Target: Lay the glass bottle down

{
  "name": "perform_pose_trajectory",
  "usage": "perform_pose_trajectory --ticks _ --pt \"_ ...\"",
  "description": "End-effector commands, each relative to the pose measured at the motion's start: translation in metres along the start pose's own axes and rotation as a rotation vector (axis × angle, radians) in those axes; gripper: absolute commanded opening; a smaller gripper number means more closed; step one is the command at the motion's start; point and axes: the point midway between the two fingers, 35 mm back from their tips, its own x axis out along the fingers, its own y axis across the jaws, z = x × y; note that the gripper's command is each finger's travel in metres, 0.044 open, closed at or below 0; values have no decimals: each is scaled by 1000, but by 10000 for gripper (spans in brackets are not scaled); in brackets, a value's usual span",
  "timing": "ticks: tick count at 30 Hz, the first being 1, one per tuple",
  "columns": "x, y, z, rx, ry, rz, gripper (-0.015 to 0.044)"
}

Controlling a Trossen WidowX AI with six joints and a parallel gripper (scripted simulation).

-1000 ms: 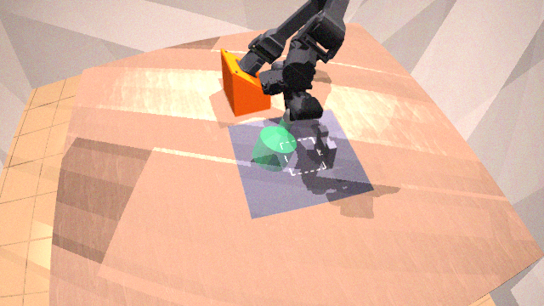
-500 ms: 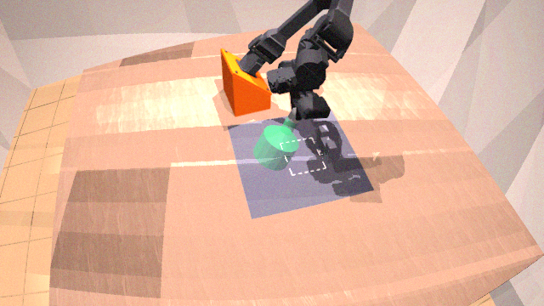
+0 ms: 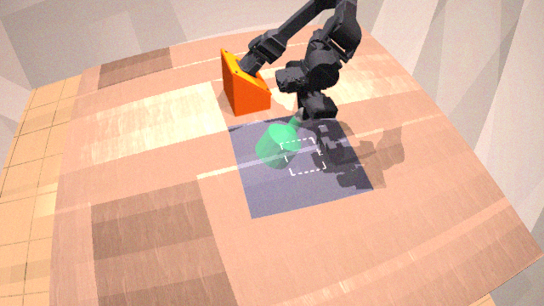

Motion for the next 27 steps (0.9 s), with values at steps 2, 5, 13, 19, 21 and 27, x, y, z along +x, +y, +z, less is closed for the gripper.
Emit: perform_pose_trajectory --ticks 2,5,13,19,21,27 --pt "2 1 -11 -1 5 0 124" --pt "2 1 -15 0 1 0 124" --pt "4 1 -25 2 -9 0 124" --pt "6 1 -33 3 -16 1 124" --pt "7 1 -36 3 -18 1 124" --pt "10 1 -44 3 -23 3 124"
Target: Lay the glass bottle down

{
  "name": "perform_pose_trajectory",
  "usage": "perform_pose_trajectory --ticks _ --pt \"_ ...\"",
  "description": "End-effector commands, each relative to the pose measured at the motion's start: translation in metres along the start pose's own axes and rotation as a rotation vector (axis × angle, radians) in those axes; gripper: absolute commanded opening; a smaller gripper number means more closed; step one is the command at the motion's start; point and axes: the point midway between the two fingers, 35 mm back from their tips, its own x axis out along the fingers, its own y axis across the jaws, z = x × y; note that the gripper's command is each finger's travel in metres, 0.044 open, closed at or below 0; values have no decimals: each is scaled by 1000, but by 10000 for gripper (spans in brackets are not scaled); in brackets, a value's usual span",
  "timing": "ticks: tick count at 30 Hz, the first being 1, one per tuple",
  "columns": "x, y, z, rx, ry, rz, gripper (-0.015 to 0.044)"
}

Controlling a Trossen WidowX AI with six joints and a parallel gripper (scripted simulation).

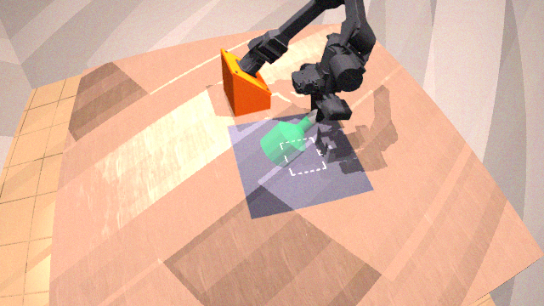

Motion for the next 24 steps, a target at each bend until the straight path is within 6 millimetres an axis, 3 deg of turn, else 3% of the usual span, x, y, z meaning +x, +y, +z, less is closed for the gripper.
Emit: perform_pose_trajectory --ticks 1,24 --pt "3 0 -8 0 4 -1 124" --pt "16 0 -36 -4 -9 4 124"
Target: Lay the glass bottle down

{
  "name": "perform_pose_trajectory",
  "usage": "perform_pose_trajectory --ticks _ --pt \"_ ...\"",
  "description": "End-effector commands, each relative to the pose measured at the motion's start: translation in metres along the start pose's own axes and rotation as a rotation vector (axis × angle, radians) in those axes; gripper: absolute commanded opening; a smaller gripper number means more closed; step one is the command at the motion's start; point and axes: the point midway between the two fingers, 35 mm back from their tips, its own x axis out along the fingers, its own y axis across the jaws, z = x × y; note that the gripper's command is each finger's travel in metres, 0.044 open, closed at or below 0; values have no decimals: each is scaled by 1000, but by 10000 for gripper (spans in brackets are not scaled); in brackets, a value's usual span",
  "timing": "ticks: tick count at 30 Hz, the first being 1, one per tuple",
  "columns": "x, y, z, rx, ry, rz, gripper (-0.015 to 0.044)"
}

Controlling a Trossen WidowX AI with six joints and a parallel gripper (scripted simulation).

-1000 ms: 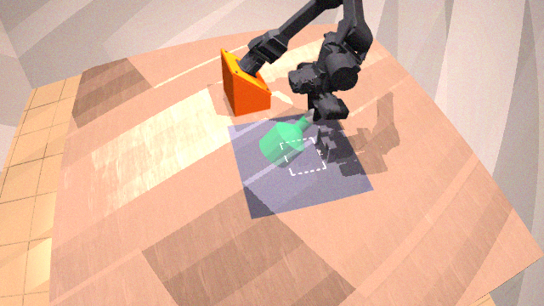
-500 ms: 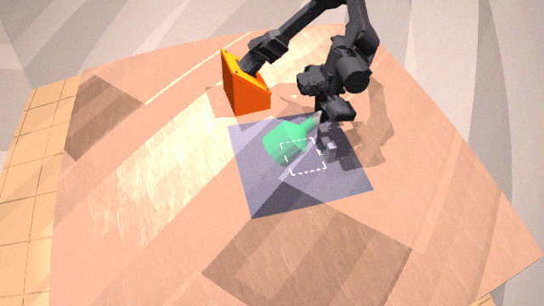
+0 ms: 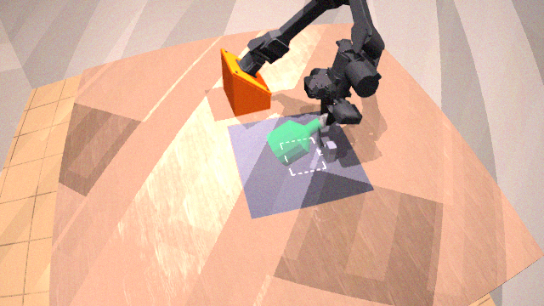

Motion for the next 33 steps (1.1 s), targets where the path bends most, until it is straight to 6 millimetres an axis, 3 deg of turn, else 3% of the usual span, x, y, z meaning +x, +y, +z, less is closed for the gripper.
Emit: perform_pose_trajectory --ticks 1,33 --pt "4 0 -6 1 2 0 124" --pt "22 1 -30 -11 -3 -3 124"
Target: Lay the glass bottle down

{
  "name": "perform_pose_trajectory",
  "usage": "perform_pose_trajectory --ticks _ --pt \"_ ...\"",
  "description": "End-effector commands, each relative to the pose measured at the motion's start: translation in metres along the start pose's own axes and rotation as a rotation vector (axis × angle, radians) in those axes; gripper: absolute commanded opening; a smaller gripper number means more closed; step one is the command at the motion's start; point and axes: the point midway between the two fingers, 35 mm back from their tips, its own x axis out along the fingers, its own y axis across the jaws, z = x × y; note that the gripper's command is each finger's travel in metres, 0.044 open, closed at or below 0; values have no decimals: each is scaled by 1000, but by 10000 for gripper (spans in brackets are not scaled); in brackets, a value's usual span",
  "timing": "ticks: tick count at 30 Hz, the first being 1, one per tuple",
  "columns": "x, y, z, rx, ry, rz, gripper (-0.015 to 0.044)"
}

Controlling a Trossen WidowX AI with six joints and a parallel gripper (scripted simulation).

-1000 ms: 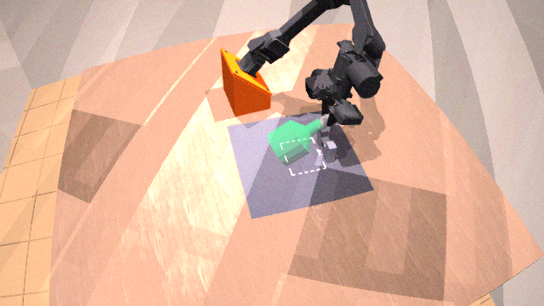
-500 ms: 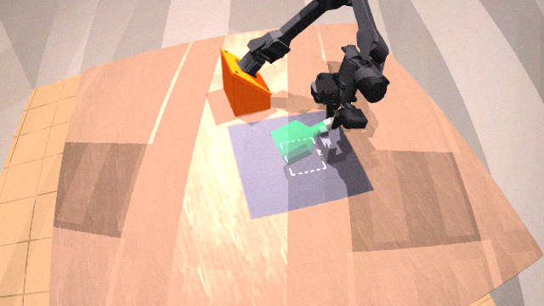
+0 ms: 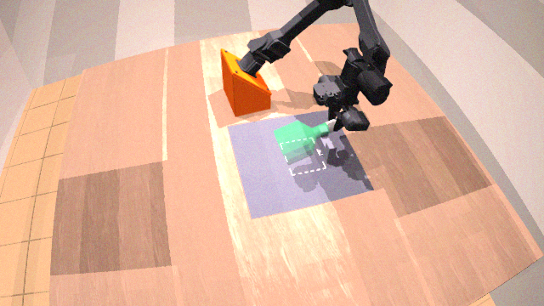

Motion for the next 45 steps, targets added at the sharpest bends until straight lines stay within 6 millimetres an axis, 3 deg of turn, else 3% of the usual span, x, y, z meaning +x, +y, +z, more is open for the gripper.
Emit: perform_pose_trajectory --ticks 1,45 --pt "3 1 -2 2 1 1 124" --pt "23 2 -21 -18 1 -15 124"
